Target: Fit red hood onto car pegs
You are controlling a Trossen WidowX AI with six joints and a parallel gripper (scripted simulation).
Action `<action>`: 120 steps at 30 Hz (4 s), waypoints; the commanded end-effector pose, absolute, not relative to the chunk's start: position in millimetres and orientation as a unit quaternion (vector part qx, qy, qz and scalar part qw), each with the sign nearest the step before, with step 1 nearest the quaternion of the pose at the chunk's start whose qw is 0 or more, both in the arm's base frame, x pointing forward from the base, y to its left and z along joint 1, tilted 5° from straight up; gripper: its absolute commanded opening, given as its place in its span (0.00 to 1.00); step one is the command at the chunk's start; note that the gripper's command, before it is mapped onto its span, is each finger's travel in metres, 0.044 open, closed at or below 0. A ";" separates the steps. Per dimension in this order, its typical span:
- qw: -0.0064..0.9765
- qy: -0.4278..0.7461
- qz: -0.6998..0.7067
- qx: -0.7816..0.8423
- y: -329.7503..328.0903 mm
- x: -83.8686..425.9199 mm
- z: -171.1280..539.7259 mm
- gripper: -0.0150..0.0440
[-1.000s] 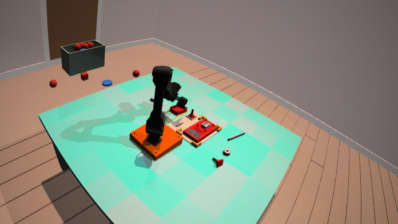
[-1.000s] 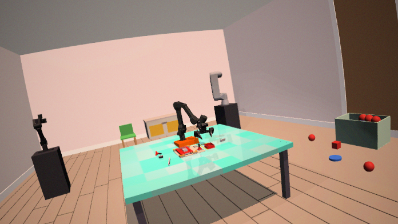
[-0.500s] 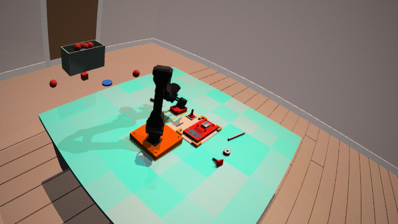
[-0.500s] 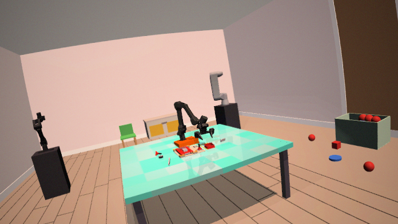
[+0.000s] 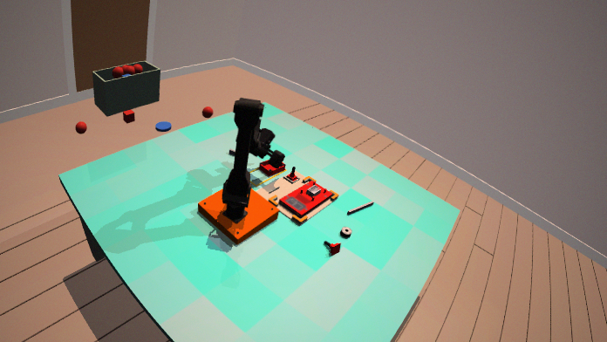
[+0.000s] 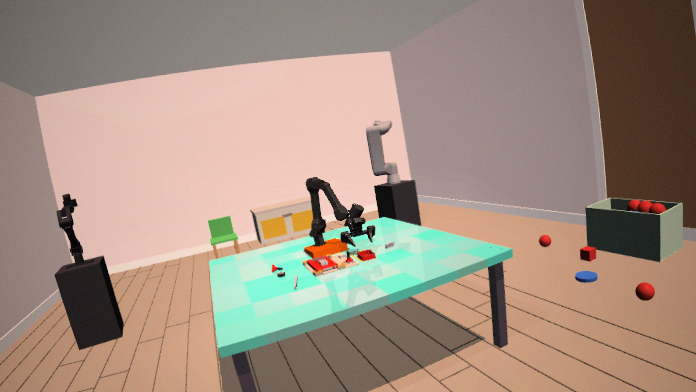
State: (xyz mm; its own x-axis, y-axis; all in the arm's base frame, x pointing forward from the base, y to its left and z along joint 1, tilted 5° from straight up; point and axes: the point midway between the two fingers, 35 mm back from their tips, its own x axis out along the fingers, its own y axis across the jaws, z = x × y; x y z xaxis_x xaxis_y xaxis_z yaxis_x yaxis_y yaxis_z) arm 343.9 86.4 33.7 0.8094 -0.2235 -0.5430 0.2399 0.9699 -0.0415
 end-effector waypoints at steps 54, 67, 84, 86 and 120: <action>0.952 0.281 -0.122 0.019 87.7 344.8 -2.0 1.00; 0.952 0.280 -0.121 0.020 87.6 344.7 -6.1 1.00; 0.952 0.281 -0.121 0.020 87.5 344.5 -13.2 1.00; 0.952 0.281 -0.121 0.020 87.5 344.4 -14.2 1.00; 0.953 0.278 -0.120 0.019 87.9 345.0 -23.2 0.84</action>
